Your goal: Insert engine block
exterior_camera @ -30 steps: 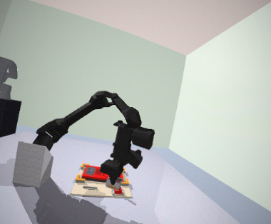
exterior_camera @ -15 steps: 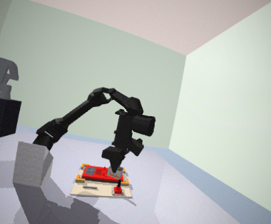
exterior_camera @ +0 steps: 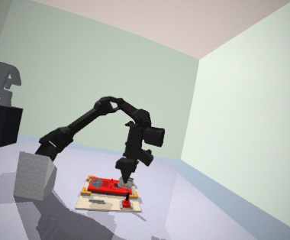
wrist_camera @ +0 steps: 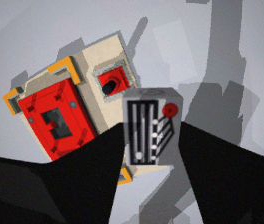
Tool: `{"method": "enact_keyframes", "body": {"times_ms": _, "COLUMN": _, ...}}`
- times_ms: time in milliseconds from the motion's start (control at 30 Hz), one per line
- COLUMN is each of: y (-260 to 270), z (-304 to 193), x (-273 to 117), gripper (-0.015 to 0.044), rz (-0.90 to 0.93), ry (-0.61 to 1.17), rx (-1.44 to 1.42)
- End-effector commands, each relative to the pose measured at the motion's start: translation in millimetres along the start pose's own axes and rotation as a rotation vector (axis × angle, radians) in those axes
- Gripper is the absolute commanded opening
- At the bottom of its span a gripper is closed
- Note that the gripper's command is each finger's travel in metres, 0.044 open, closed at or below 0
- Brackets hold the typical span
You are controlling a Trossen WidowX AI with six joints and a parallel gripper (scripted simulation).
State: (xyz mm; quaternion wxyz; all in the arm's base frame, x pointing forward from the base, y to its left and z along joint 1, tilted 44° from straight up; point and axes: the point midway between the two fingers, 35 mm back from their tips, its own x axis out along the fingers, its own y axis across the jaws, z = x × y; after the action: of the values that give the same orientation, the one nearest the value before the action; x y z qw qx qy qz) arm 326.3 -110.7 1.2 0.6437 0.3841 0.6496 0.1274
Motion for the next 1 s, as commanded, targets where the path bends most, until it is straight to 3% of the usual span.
{"method": "enact_keyframes", "body": {"times_ms": 0, "y": 13.1, "z": -2.1, "x": 5.0, "gripper": 0.0000, "rz": 0.000, "ry": -0.001, "rx": -0.020}}
{"method": "enact_keyframes", "body": {"times_ms": 967, "y": 96.8, "z": -25.4, "x": 40.0, "gripper": 0.0000, "rz": 0.008, "ry": -0.003, "rx": -0.186}}
